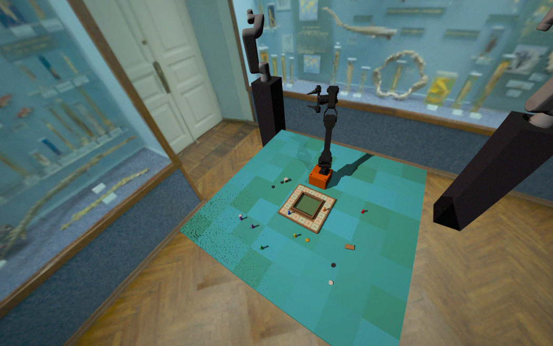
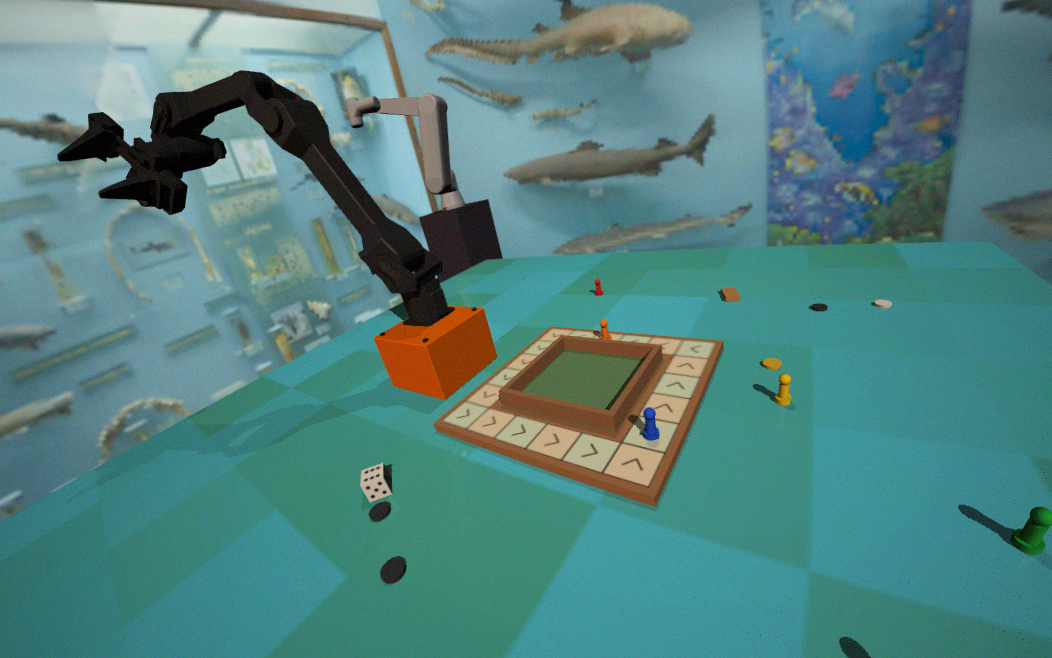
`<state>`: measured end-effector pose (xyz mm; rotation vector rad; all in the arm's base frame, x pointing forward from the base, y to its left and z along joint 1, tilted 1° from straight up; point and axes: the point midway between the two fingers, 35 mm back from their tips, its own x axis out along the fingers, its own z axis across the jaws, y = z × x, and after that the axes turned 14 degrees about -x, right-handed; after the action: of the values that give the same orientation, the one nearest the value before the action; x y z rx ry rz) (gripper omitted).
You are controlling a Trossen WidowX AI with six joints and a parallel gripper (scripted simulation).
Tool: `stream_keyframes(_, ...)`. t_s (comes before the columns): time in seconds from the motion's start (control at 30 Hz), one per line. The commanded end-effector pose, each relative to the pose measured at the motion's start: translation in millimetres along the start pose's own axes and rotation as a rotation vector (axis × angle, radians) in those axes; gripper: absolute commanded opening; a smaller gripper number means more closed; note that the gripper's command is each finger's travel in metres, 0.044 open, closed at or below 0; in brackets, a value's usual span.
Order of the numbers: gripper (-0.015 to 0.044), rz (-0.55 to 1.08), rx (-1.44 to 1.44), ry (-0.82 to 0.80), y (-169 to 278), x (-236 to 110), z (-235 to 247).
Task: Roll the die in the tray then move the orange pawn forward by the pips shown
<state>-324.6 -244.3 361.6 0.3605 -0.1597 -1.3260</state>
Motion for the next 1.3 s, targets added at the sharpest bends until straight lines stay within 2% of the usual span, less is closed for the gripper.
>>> stream_keyframes(0.0, 0.0374, 0.003, -0.005, 0.007, 0, 3, -2)
stream_keyframes(0.13, 0.0275, 0.075, -0.112, 0.149, 10, 53, -36)
stream_keyframes(0.43, 0.0275, 0.336, -0.469, 0.494, 66, 161, -142)
stream_keyframes(0.67, 0.0275, 0.613, -0.821, 0.719, 132, 209, -236)
stream_keyframes(0.8, 0.0275, 0.8, -1.043, 0.823, 175, 220, -291)
stream_keyframes(0.97, 0.0275, 1.055, -1.35, 0.918, 225, 214, -358)
stream_keyframes(1.27, 0.0275, 1.584, -2.029, 0.962, 281, 157, -459)
